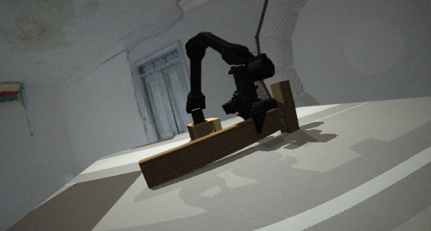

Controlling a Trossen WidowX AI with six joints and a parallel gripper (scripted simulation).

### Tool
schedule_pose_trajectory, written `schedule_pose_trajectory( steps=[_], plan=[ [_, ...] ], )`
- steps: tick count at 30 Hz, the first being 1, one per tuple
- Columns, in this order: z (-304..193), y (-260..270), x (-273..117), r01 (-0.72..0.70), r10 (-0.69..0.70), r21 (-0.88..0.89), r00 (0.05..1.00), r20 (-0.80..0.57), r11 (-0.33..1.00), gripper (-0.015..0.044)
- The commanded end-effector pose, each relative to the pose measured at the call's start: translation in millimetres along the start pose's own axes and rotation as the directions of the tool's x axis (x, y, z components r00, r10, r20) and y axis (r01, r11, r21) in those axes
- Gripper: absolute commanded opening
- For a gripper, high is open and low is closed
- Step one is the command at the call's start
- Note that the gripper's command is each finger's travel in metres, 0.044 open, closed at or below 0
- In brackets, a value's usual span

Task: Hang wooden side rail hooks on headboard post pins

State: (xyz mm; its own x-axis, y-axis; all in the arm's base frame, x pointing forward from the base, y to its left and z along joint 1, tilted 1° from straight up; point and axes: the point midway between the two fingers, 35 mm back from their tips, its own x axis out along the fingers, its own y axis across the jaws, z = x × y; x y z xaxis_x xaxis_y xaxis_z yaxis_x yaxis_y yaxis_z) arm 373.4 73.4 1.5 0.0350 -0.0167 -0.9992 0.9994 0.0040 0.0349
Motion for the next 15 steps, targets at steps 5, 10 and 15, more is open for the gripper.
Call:
schedule_pose_trajectory(
  steps=[5, 10, 15],
  plan=[
    [-2.1, 0.5, -1.3, -0.005, 0.005, 0.005, 1.000, -0.004, 1.000, 0.0000],
    [-2.6, 1.0, -1.9, -0.005, 0.005, 0.005, 1.000, -0.004, 1.000, 0.0000],
    [-3.2, 1.6, -2.5, -0.005, 0.005, 0.005, 1.000, -0.004, 1.000, 0.0000]
  ],
)
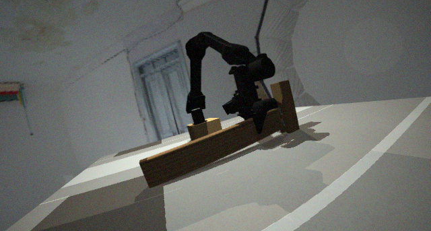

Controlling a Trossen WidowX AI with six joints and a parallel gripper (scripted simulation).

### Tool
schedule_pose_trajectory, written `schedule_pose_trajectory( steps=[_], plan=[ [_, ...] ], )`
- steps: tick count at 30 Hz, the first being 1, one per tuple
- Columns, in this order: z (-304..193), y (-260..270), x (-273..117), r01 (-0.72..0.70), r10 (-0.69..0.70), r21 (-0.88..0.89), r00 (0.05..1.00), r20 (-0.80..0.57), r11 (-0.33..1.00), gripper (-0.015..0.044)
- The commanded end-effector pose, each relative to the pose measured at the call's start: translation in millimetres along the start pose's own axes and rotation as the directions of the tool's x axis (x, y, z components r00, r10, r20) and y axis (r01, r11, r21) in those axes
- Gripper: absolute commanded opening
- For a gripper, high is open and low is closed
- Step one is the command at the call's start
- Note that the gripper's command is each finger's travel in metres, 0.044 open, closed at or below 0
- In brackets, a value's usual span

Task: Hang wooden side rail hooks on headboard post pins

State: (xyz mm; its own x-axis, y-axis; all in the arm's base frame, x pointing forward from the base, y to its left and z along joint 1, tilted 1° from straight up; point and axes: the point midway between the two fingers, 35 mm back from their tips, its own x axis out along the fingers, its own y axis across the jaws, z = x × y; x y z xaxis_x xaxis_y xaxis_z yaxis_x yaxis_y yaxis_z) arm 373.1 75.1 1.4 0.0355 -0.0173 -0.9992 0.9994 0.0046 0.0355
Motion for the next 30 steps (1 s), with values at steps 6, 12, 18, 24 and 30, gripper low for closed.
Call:
schedule_pose_trajectory(
  steps=[6, 12, 18, 24, 30],
  plan=[
    [-2.3, 2.6, -3.2, -0.005, 0.005, 0.005, 1.000, -0.004, 1.000, 0.0000],
    [-3.0, 3.3, -3.3, -0.005, 0.005, 0.005, 1.000, -0.005, 1.000, 0.0000],
    [-3.6, 2.8, -2.8, -0.005, 0.005, 0.005, 1.000, -0.005, 1.000, 0.0000],
    [-4.3, 2.1, -2.1, -0.005, 0.005, 0.005, 1.000, -0.005, 1.000, 0.0000],
    [-5.0, 1.4, -1.4, -0.005, 0.005, 0.005, 1.000, -0.005, 1.000, 0.0000]
  ],
)
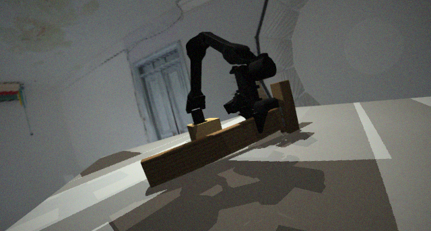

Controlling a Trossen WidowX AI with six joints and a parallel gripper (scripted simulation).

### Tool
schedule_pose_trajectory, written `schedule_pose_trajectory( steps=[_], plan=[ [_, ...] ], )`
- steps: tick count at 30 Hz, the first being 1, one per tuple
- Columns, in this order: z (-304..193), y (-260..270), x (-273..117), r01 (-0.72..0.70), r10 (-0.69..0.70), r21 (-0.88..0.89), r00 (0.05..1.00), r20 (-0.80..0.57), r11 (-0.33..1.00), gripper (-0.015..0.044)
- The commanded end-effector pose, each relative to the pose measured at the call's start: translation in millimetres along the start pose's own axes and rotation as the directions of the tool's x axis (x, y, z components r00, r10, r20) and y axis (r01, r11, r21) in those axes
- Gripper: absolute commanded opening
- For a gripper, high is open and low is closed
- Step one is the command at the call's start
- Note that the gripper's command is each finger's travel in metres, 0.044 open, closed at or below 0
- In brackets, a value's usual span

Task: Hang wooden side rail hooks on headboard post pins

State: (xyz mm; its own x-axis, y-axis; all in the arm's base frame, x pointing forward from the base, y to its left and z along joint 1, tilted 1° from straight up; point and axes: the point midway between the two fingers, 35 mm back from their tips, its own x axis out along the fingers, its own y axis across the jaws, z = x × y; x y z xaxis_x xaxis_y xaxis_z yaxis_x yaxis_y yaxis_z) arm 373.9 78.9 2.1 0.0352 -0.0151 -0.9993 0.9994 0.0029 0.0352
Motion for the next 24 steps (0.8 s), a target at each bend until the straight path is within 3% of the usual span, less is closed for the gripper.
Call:
schedule_pose_trajectory(
  steps=[1, 24],
  plan=[
    [-1.3, 0.4, -0.5, -0.005, 0.005, 0.003, 1.000, -0.003, 1.000, 0.0000],
    [-4.0, 1.6, -2.4, -0.005, 0.005, 0.003, 1.000, -0.003, 1.000, 0.0000]
  ],
)
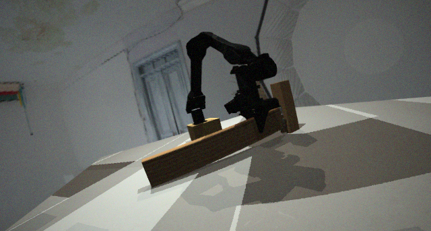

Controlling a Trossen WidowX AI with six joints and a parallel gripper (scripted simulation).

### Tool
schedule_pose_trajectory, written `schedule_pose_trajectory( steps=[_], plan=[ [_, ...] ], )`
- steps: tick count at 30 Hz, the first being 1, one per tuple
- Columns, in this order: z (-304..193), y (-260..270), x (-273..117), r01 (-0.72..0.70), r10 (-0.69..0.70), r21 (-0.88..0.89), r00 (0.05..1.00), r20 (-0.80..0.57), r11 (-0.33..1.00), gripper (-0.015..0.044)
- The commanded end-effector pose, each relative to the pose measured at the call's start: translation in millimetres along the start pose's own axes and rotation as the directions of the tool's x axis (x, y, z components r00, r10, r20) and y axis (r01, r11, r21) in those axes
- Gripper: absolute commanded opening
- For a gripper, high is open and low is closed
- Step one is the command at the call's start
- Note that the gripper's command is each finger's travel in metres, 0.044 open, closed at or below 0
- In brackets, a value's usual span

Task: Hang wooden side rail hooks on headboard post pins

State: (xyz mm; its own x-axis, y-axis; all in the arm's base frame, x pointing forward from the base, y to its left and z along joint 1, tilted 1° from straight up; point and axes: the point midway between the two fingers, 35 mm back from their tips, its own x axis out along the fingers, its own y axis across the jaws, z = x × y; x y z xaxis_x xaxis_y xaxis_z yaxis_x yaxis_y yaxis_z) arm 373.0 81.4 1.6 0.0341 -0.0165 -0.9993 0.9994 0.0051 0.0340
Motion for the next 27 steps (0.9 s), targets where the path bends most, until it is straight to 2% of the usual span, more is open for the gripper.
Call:
schedule_pose_trajectory(
  steps=[1, 27],
  plan=[
    [-1.6, 2.6, -2.9, -0.006, 0.006, 0.006, 1.000, -0.004, 1.000, 0.0000],
    [-4.6, 1.4, -1.1, -0.006, 0.006, 0.006, 1.000, -0.004, 1.000, 0.0000]
  ],
)
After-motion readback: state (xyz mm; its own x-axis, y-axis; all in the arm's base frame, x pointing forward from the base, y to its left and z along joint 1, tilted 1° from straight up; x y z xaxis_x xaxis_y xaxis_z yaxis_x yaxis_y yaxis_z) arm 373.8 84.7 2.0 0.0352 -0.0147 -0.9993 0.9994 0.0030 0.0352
